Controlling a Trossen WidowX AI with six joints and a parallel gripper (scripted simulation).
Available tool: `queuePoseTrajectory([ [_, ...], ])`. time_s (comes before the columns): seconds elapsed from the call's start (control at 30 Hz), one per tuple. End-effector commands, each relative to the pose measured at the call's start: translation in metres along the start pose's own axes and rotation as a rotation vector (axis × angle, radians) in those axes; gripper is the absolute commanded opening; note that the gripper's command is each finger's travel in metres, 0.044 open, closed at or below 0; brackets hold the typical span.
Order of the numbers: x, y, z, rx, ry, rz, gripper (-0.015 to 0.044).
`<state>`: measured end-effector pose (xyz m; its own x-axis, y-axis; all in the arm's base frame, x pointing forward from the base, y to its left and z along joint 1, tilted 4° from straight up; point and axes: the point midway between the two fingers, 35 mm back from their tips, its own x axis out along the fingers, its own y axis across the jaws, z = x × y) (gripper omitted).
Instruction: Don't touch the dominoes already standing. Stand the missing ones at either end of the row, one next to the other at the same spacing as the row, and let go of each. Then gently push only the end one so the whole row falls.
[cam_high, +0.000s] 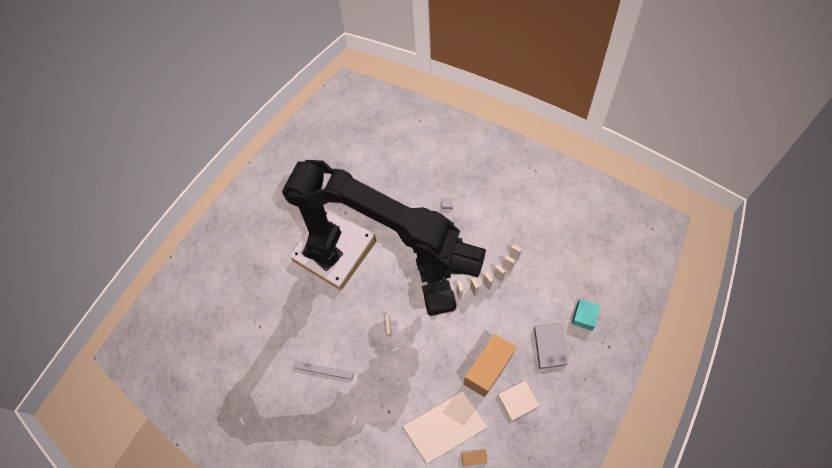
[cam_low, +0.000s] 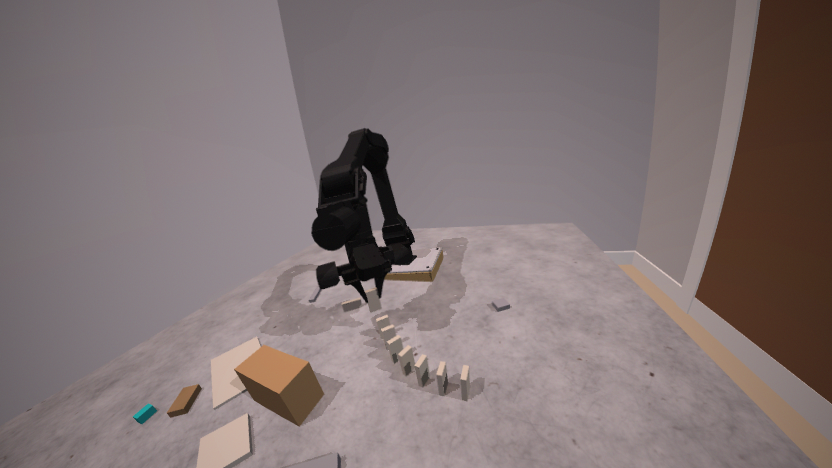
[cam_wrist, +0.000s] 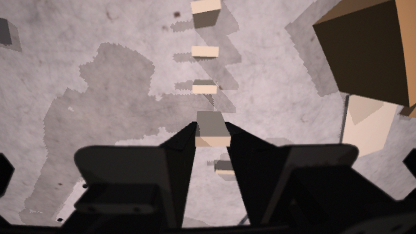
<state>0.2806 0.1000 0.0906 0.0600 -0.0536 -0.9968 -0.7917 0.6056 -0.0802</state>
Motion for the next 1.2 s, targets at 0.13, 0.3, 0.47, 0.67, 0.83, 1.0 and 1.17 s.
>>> queuePoseTrajectory([
  [0.13, 0.042, 0.003, -0.007, -0.007, 0.015, 0.004, 0.0107],
  [0.3, 0.053, 0.005, -0.01, -0.007, 0.015, 0.004, 0.0107],
  [0.47, 0.053, 0.005, -0.01, -0.007, 0.015, 0.004, 0.0107],
  [0.67, 0.053, 0.005, -0.01, -0.007, 0.015, 0.004, 0.0107],
  [0.83, 0.053, 0.005, -0.01, -0.007, 0.015, 0.004, 0.0212],
  [1.0, 0.053, 0.005, -0.01, -0.007, 0.015, 0.004, 0.0343],
  [1.17, 0.053, 0.005, -0.01, -0.007, 0.015, 0.004, 0.044],
])
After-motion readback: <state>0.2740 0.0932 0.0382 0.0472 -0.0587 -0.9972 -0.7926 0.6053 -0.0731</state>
